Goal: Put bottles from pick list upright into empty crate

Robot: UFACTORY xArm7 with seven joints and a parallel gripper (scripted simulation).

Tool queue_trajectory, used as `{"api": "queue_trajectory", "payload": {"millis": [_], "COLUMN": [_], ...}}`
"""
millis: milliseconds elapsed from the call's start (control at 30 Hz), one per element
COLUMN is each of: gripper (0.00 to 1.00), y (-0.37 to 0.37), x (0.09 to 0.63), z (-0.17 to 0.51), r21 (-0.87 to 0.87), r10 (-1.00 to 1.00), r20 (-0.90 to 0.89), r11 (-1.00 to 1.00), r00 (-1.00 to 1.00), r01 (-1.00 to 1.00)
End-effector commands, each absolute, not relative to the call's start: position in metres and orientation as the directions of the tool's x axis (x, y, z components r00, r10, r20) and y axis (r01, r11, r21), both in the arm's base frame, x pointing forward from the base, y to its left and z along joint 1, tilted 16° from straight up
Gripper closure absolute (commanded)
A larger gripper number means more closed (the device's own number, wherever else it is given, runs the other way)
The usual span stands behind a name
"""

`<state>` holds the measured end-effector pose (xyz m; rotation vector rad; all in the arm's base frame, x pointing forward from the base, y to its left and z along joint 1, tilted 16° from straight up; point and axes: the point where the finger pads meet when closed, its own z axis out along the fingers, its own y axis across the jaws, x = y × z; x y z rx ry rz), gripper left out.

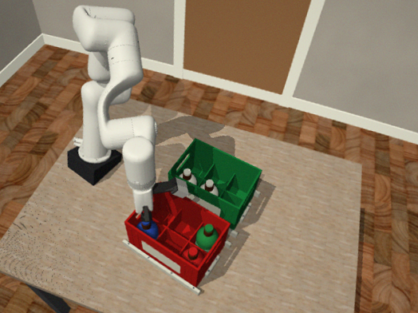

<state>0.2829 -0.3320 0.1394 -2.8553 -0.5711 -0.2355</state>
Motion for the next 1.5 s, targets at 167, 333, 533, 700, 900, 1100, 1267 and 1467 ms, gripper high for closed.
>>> {"api": "queue_trajectory", "payload": {"millis": [167, 333, 533, 700, 900, 1100, 1267, 1467], "gripper": [0.35, 0.35, 0.35, 0.35, 0.35, 0.35, 0.35, 0.35], "y": [-0.333, -0.332, -0.33, -0.329, -0.327, -0.325, -0.324, -0.322], "x": [0.283, 0.284, 0.285, 0.285, 0.286, 0.287, 0.287, 0.288], "z": [0.138, 0.132, 0.124, 0.12, 0.113, 0.105, 0.101, 0.093], "r21": [-0.178, -0.178, -0.178, -0.178, -0.178, -0.178, -0.178, -0.178], "r10": [0.359, 0.359, 0.359, 0.359, 0.359, 0.359, 0.359, 0.359], "r20": [0.199, 0.199, 0.199, 0.199, 0.199, 0.199, 0.199, 0.199], "r11": [-0.902, -0.902, -0.902, -0.902, -0.902, -0.902, -0.902, -0.902], "r00": [0.912, 0.912, 0.912, 0.912, 0.912, 0.912, 0.912, 0.912], "r01": [0.394, 0.394, 0.394, 0.394, 0.394, 0.394, 0.394, 0.394]}}
